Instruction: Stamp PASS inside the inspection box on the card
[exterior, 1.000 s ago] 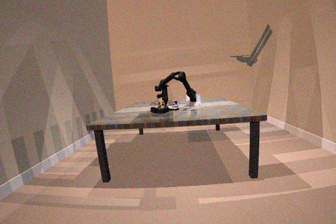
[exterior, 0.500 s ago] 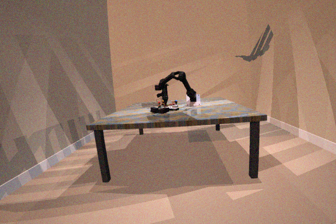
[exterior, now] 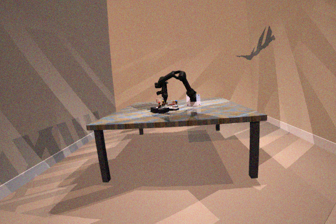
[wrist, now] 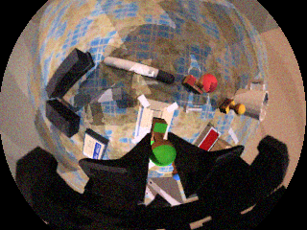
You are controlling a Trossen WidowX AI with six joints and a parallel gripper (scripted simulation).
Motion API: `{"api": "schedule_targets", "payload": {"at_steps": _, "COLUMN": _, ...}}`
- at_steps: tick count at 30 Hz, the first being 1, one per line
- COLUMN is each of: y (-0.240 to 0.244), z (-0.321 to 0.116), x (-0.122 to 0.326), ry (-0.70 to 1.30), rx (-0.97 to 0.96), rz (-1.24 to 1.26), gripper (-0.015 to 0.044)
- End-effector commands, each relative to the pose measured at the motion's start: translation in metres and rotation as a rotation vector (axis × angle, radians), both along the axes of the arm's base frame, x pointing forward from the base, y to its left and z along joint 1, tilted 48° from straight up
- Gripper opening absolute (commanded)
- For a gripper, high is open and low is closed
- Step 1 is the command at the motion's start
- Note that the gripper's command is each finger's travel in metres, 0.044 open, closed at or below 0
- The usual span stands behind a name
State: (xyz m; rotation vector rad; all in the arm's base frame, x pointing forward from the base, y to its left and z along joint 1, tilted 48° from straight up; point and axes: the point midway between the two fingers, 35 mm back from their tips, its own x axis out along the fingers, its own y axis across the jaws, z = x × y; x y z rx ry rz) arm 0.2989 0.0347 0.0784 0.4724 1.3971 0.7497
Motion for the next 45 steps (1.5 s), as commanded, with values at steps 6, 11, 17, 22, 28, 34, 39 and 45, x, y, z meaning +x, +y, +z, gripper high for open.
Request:
{"api": "schedule_targets", "payload": {"at_steps": 6, "y": -0.013, "z": 0.012, "x": 0.001, "ry": -0.008, "rx": -0.004, "rz": 0.001, "gripper": 0.0000}}
{"api": "schedule_targets", "payload": {"at_steps": 11, "y": -0.019, "z": 0.017, "x": 0.000, "ry": -0.008, "rx": -0.004, "rz": 0.001, "gripper": 0.0000}}
{"api": "schedule_targets", "payload": {"at_steps": 17, "y": -0.024, "z": 0.022, "x": 0.000, "ry": -0.008, "rx": -0.003, "rz": 0.001, "gripper": 0.0000}}
{"api": "schedule_targets", "payload": {"at_steps": 22, "y": -0.006, "z": 0.042, "x": -0.001, "ry": -0.008, "rx": -0.006, "rz": 0.001, "gripper": 0.0000}}
{"api": "schedule_targets", "payload": {"at_steps": 28, "y": 0.025, "z": 0.076, "x": -0.008, "ry": -0.009, "rx": -0.004, "rz": 0.002, "gripper": 0.0000}}
{"api": "schedule_targets", "payload": {"at_steps": 34, "y": 0.038, "z": 0.090, "x": -0.013, "ry": -0.010, "rx": 0.000, "rz": 0.004, "gripper": 0.0000}}
{"api": "schedule_targets", "payload": {"at_steps": 39, "y": 0.038, "z": 0.090, "x": -0.013, "ry": -0.010, "rx": 0.000, "rz": 0.004, "gripper": 0.0000}}
{"api": "schedule_targets", "payload": {"at_steps": 45, "y": 0.043, "z": 0.085, "x": -0.013, "ry": -0.010, "rx": -0.001, "rz": 0.004, "gripper": 0.0000}}
